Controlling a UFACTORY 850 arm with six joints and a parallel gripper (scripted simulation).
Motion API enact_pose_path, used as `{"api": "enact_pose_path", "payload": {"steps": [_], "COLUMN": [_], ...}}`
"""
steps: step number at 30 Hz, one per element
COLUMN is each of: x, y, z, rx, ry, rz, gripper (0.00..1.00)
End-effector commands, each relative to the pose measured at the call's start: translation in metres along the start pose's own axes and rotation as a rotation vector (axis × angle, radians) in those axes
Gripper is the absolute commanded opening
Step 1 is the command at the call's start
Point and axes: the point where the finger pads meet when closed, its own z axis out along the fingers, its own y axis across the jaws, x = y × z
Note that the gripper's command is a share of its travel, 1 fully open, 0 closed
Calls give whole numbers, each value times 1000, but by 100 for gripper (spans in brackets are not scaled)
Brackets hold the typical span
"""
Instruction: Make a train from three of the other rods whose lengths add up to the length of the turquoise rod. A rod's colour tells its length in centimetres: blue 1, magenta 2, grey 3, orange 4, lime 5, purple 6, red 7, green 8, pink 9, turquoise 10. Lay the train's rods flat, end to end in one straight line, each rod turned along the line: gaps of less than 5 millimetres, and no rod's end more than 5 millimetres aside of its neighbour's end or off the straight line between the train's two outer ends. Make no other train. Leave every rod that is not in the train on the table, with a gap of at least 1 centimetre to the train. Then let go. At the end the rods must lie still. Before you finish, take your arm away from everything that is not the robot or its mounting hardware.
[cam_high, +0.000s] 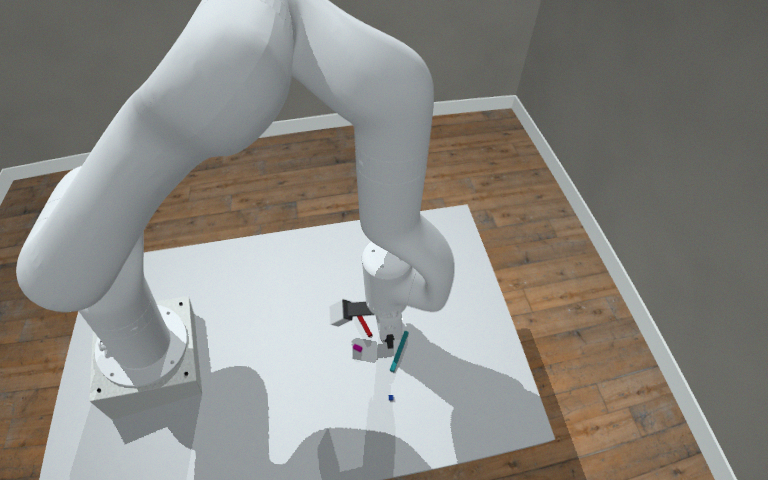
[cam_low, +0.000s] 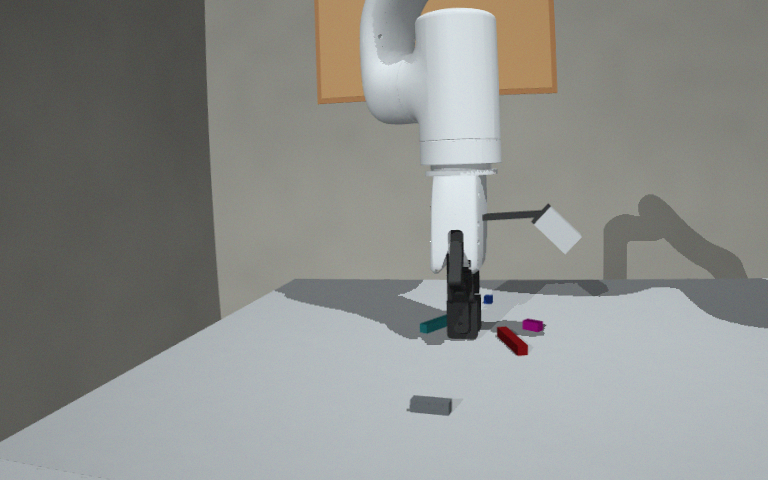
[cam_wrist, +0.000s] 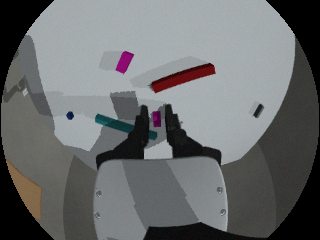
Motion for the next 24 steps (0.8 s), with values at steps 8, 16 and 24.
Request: {"api": "enact_pose_path", "payload": {"steps": [8,16,24], "x": [-1,-1,-1], "y": [0,0,0], "z": [0,0,0], "rx": [1,1,1], "ry": [-4,-4,-4], "rz": [0,0,0], "gripper": [4,4,4]}}
